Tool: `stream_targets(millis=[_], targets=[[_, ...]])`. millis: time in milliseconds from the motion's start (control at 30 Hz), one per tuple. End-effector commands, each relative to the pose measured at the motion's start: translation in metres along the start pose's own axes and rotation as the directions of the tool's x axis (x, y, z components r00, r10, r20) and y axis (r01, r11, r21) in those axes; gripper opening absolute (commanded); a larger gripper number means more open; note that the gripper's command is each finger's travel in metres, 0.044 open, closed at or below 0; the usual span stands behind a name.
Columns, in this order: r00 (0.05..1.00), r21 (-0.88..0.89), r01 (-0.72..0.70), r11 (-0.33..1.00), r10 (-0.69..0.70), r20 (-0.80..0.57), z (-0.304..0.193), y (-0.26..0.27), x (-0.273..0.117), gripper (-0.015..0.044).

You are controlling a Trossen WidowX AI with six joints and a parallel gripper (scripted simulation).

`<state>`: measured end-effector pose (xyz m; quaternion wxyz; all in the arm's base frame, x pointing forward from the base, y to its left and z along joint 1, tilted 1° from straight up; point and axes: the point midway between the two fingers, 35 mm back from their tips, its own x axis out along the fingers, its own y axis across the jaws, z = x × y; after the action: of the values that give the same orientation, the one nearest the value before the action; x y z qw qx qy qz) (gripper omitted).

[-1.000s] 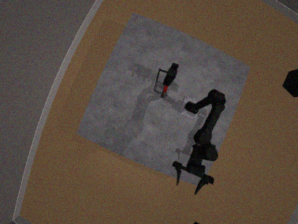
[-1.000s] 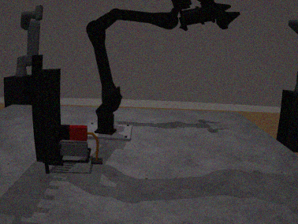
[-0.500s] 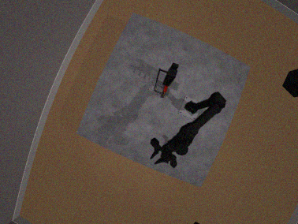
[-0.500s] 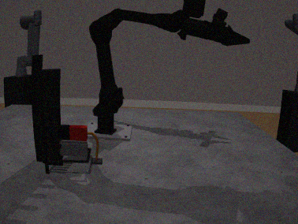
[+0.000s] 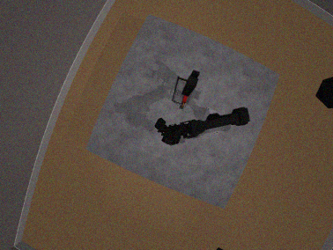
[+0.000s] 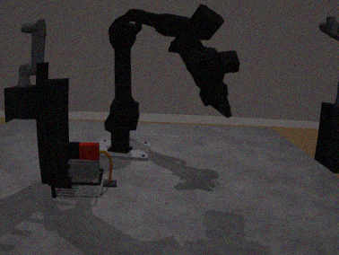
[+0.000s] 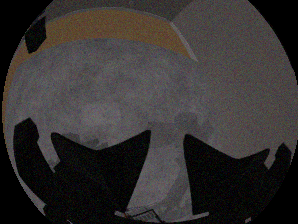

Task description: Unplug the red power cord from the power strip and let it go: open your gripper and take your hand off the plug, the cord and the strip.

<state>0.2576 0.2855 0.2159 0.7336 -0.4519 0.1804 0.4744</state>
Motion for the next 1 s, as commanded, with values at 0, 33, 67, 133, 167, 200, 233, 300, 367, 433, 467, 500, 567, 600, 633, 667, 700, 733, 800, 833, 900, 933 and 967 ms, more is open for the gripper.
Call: stream_targets(millis=[0, 33, 67, 133, 167, 200, 233, 300, 367, 433, 467, 500, 567, 600, 633, 667, 700, 733, 800, 833, 900, 933, 967], targets=[[0.983, -0.09, -0.079, 0.993, 0.063, -0.171, -0.059, -0.008, 0.001, 0.016], [0.972, -0.109, -0.112, 0.988, 0.086, -0.218, -0.076, -0.01, 0.0, 0.016], [0.958, -0.124, -0.148, 0.981, 0.111, -0.263, -0.093, -0.01, -0.002, 0.016], [0.924, -0.145, -0.228, 0.963, 0.168, -0.343, -0.126, -0.009, -0.009, 0.016], [0.904, -0.149, -0.272, 0.951, 0.199, -0.379, -0.141, -0.008, -0.013, 0.016], [0.882, -0.151, -0.317, 0.936, 0.232, -0.41, -0.156, -0.006, -0.018, 0.016], [0.858, -0.15, -0.363, 0.92, 0.267, -0.438, -0.17, -0.004, -0.024, 0.016], [0.808, -0.139, -0.454, 0.88, 0.341, -0.481, -0.197, 0.003, -0.037, 0.016], [0.752, -0.122, -0.546, 0.829, 0.421, -0.507, -0.221, 0.011, -0.052, 0.016], [0.717, -0.109, -0.598, 0.794, 0.47, -0.514, -0.233, 0.017, -0.062, 0.016], [0.713, -0.107, -0.605, 0.789, 0.476, -0.515, -0.235, 0.018, -0.064, 0.016], [0.713, -0.107, -0.605, 0.789, 0.476, -0.515, -0.235, 0.018, -0.064, 0.016], [0.713, -0.107, -0.605, 0.789, 0.476, -0.515, -0.235, 0.018, -0.064, 0.016], [0.713, -0.107, -0.605, 0.789, 0.476, -0.515, -0.235, 0.018, -0.064, 0.016], [0.713, -0.107, -0.605, 0.789, 0.476, -0.515, -0.235, 0.018, -0.064, 0.016], [0.713, -0.108, -0.604, 0.789, 0.476, -0.515, -0.234, 0.017, -0.063, 0.016], [0.713, -0.108, -0.604, 0.789, 0.476, -0.515, -0.234, 0.017, -0.063, 0.016], [0.713, -0.108, -0.604, 0.789, 0.476, -0.515, -0.235, 0.016, -0.063, 0.016], [0.713, -0.108, -0.604, 0.789, 0.476, -0.515, -0.236, 0.016, -0.063, 0.016], [0.713, -0.108, -0.604, 0.789, 0.476, -0.515, -0.237, 0.015, -0.064, 0.016], [0.713, -0.108, -0.605, 0.789, 0.476, -0.515, -0.24, 0.014, -0.065, 0.016], [0.713, -0.108, -0.605, 0.789, 0.476, -0.515, -0.242, 0.013, -0.065, 0.016], [0.713, -0.108, -0.605, 0.789, 0.476, -0.516, -0.243, 0.013, -0.066, 0.016]])
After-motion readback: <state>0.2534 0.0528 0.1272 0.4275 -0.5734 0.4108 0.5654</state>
